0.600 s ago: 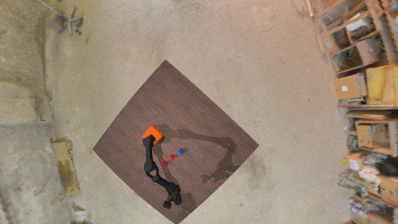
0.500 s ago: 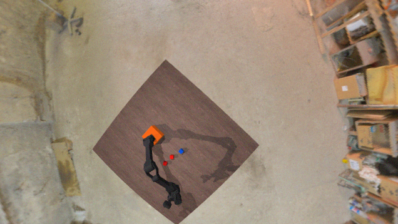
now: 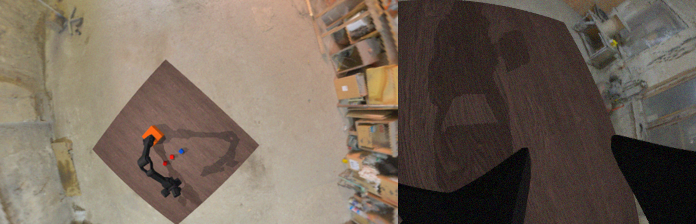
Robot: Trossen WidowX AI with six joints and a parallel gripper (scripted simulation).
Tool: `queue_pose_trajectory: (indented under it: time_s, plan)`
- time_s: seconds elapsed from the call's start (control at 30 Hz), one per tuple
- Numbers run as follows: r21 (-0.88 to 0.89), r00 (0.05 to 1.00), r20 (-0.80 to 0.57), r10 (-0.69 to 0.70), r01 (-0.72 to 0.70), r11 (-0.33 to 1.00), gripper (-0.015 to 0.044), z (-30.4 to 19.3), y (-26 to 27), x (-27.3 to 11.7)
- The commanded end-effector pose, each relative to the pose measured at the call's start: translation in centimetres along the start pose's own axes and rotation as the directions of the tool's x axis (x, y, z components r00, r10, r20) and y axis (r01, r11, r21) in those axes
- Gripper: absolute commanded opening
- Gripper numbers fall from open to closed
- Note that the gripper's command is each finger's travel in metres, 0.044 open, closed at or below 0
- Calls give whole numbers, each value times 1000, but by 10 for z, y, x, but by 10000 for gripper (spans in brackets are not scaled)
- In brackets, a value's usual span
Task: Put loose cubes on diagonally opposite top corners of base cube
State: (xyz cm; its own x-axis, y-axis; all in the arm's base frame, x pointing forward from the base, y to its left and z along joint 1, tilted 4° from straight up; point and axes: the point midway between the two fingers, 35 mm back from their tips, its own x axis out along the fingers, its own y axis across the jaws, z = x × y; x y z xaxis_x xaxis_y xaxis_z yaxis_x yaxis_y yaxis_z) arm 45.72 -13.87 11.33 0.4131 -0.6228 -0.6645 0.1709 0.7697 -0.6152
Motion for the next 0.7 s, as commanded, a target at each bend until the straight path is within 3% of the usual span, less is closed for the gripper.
queue_pose_trajectory:
  time_s: [0.0, 0.27, 0.5, 0.67]
  plan:
    - [132, 984, -69, 166, -155, 979, 265, -31, 26, -19]
    - [470, 841, -258, 476, -321, 822, 265, -104, 72, -75]
    - [715, 627, -419, 657, -218, 664, 265, -165, 98, -134]
    - [720, 620, -423, 660, -212, 661, 265, -167, 98, -136]
